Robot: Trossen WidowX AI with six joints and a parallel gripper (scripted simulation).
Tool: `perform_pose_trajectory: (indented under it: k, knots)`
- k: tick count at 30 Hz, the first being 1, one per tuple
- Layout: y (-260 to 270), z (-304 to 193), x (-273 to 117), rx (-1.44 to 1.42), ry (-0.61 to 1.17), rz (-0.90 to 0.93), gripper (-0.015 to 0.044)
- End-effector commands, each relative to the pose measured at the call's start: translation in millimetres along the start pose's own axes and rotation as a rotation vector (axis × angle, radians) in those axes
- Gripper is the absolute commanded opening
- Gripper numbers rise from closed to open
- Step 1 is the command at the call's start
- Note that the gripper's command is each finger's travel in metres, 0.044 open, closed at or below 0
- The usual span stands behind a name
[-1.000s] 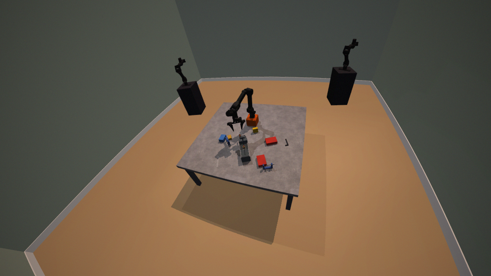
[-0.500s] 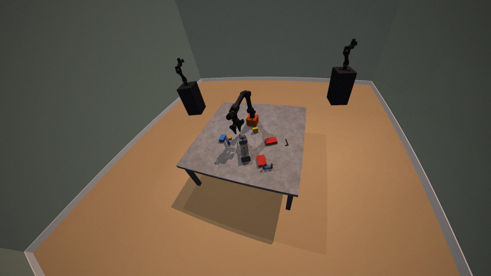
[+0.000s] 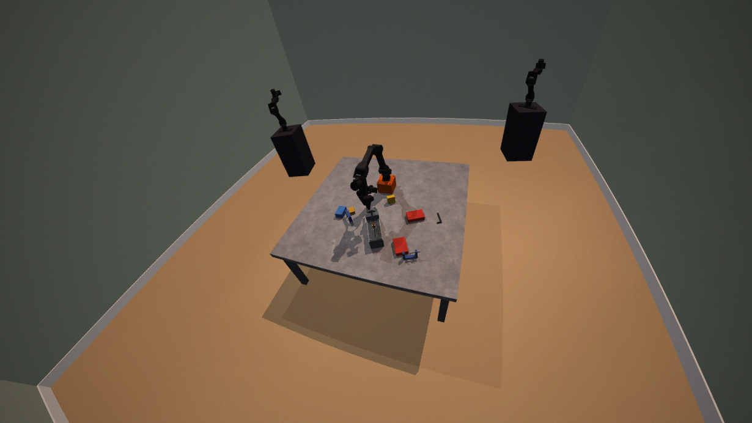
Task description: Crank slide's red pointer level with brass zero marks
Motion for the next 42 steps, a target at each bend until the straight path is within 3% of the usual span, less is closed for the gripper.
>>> perform_pose_trajectory:
  k: [1,15,36,42]
  knots:
    - [-10.5,-1.1,2.0,-0.17,-0.007,0.035,0.044]
    - [-51.7,5.2,14.2,-0.873,-0.092,0.162,0.044]
    - [-52.2,5.3,14.3,-0.882,-0.093,0.164,0.044]
    - [-38.7,1.8,10.3,-0.644,-0.057,0.124,0.044]
Point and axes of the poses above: the point midway between the two fingers, 35 mm back from their tips, its own x axis out along the fingers, its own y axis across the jaws, z = x × y, the point moved 3 cm from there along -x, back along the fingers, and after that the axes turned 13 degrees about -x, right-handed, at the moved point
